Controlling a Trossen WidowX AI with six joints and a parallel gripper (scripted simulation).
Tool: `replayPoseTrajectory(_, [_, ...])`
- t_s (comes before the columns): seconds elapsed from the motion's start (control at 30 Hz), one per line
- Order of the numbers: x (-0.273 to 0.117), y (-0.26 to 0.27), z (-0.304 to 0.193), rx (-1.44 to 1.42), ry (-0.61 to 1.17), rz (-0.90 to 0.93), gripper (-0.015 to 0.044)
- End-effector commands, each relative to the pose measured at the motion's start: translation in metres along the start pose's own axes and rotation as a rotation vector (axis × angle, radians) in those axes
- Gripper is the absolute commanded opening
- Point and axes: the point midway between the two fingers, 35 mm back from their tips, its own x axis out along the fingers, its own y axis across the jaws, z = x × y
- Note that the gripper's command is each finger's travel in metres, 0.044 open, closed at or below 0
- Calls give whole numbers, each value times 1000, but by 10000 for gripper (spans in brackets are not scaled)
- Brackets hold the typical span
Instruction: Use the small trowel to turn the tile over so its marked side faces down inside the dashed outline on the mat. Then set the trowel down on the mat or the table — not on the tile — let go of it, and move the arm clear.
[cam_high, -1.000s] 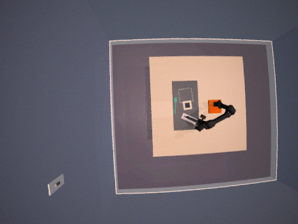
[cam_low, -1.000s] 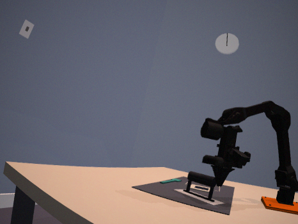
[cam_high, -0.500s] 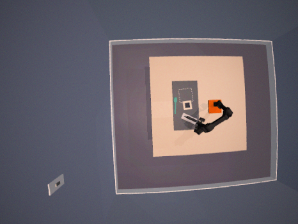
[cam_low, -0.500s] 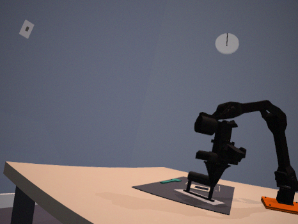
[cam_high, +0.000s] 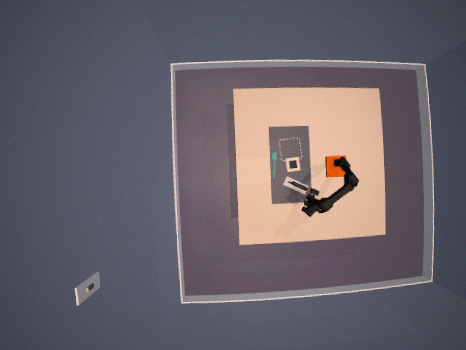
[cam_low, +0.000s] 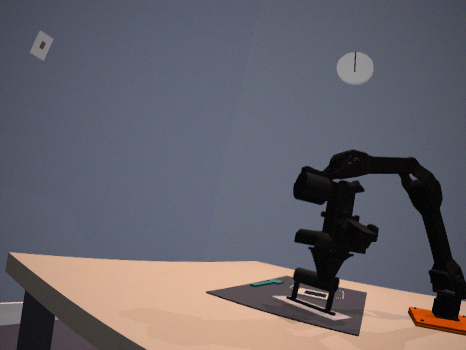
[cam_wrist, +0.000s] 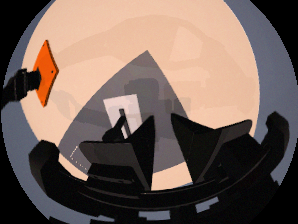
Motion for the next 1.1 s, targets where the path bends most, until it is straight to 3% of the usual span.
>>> replayPoseTrajectory(0.0, [0, -9, 1, 2, 2, 3, 100])
replayPoseTrajectory(0.93, [-1, -9, 2, -2, -1, 0, 100])
replayPoseTrajectory(1.07, [-1, -9, 2, -2, -1, 0, 0])
